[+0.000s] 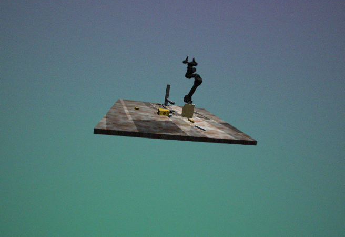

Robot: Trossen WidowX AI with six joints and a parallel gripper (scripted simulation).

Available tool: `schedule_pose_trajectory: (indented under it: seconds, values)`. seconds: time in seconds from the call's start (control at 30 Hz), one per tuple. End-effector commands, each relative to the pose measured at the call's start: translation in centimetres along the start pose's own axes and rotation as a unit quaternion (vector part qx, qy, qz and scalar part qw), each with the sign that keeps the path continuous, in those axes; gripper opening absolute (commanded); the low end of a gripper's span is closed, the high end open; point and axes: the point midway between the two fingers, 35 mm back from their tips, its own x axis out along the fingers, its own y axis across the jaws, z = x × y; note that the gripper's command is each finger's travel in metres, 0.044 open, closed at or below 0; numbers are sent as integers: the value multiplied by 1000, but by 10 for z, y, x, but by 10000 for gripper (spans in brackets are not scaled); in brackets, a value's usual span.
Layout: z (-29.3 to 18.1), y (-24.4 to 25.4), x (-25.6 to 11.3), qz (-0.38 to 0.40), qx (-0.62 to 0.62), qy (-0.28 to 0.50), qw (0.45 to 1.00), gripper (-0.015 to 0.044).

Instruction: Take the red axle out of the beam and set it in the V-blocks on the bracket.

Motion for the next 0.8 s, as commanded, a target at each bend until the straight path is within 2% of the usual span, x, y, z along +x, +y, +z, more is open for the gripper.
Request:
schedule_pose_trajectory:
  seconds: [0.0, 0.17, 0.3, 0.63, 0.77]
  values:
    - [0, 0, 1, 0, 0, 0, 1000, 426]
    - [1, 0, 10, 0, 2, 2, 1000, 440]
    - [-22, -3, 5, -11, 42, 34, 999, 440]
    - [-132, 9, -35, -57, 230, 189, 953, 440]
    - [-175, 26, -59, -83, 316, 254, 910, 440]
